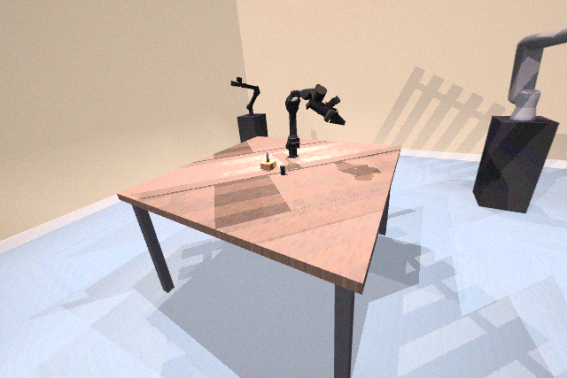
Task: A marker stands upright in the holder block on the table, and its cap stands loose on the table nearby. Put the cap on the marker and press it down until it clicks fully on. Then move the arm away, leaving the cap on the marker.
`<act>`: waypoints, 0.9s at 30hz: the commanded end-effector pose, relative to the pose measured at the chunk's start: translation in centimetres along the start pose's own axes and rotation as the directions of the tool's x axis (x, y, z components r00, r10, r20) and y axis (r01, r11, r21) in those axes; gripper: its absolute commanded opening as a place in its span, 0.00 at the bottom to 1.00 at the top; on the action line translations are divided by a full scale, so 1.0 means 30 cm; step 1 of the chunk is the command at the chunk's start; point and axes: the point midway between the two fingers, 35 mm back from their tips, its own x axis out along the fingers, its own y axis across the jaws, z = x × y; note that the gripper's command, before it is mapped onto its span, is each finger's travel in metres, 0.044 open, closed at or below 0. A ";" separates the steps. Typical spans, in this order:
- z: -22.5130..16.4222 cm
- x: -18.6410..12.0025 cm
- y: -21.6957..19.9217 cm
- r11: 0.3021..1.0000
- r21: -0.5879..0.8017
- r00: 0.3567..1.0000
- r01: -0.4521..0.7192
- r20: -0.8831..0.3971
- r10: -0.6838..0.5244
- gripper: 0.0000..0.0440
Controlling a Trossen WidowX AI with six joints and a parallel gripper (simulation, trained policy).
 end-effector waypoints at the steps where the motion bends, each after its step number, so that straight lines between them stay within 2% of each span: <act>1: -0.010 -0.003 -0.003 1.000 0.008 1.000 0.001 -0.009 -0.001 0.85; 6: -0.065 -0.022 -0.019 0.999 0.044 0.998 0.007 -0.057 -0.004 0.57; 8: -0.087 -0.031 -0.025 0.998 0.057 0.997 0.009 -0.075 -0.004 0.53; 27: -0.292 -0.131 -0.076 0.981 0.190 0.970 0.045 -0.245 0.003 0.62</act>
